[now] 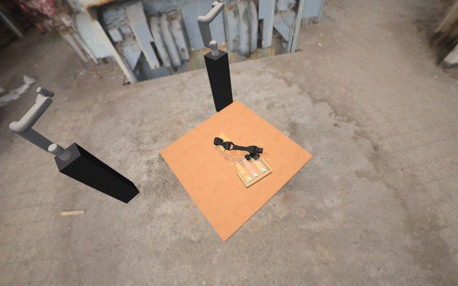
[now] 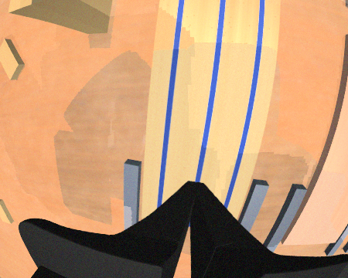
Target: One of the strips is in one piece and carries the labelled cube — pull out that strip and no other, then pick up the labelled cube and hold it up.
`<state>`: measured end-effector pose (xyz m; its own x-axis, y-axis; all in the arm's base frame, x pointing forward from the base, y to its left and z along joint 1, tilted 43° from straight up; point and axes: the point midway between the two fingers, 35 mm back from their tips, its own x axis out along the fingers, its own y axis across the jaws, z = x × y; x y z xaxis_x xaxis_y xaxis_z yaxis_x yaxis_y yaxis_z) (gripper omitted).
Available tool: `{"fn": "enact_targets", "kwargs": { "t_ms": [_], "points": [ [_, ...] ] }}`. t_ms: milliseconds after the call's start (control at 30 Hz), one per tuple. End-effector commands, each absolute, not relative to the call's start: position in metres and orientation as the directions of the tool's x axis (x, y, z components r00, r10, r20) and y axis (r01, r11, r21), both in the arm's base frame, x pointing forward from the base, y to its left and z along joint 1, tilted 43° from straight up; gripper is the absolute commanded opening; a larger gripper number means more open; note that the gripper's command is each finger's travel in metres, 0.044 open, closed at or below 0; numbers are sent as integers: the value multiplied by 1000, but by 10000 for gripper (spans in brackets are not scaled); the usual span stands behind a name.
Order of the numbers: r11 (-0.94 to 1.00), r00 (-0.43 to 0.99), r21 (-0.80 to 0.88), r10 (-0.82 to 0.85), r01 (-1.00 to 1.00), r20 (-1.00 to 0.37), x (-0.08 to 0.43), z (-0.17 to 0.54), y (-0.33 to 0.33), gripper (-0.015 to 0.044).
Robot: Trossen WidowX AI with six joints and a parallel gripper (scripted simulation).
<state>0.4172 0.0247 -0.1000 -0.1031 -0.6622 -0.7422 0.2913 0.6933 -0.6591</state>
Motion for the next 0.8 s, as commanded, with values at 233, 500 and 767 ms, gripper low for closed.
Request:
{"fn": "enact_targets", "kwargs": {
  "t_ms": [233,500,767],
  "points": [
    [692,-101,-660,-664,292,-741,418,-101,22,0],
    [692,-101,-660,-664,291,-741,410,-103,25,0],
    [693,-102,-660,-664,291,-741,399,-105,29,0]
  ]
}}
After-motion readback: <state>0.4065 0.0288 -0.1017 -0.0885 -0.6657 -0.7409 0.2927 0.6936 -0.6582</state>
